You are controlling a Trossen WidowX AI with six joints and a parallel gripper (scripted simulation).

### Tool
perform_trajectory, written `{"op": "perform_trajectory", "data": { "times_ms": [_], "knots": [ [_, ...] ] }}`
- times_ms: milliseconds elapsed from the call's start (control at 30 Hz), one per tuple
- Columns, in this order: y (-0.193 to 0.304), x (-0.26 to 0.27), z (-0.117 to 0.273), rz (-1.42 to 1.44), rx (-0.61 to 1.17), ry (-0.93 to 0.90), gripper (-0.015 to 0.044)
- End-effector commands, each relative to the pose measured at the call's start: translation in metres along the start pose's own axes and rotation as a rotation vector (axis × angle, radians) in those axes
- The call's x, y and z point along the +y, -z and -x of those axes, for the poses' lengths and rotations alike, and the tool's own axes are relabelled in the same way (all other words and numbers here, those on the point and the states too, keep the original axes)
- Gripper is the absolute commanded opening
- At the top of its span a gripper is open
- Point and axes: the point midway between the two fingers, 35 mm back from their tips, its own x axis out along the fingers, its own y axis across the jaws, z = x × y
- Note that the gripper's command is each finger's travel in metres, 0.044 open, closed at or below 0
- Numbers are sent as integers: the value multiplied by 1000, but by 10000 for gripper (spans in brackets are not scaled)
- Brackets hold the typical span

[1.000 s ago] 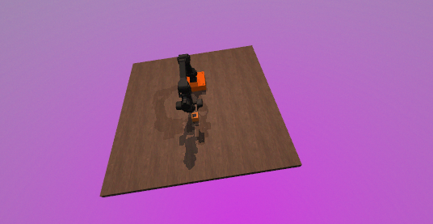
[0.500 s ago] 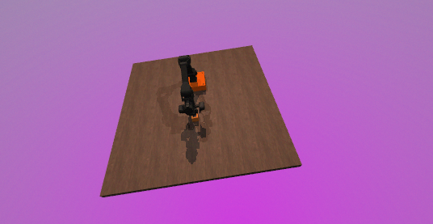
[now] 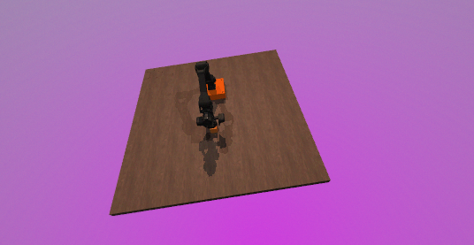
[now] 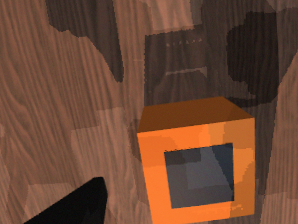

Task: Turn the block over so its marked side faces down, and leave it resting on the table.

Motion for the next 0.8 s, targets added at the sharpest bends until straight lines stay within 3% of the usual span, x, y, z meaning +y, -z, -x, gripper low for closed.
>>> {"op": "perform_trajectory", "data": {
  "times_ms": [0,367,600,767],
  "knots": [
    [1,1,-8,1,7,-5,440],
    [2,1,-23,1,7,-5,440],
    [2,1,-23,1,7,-5,256],
    [2,1,-23,1,7,-5,223]
  ]
}}
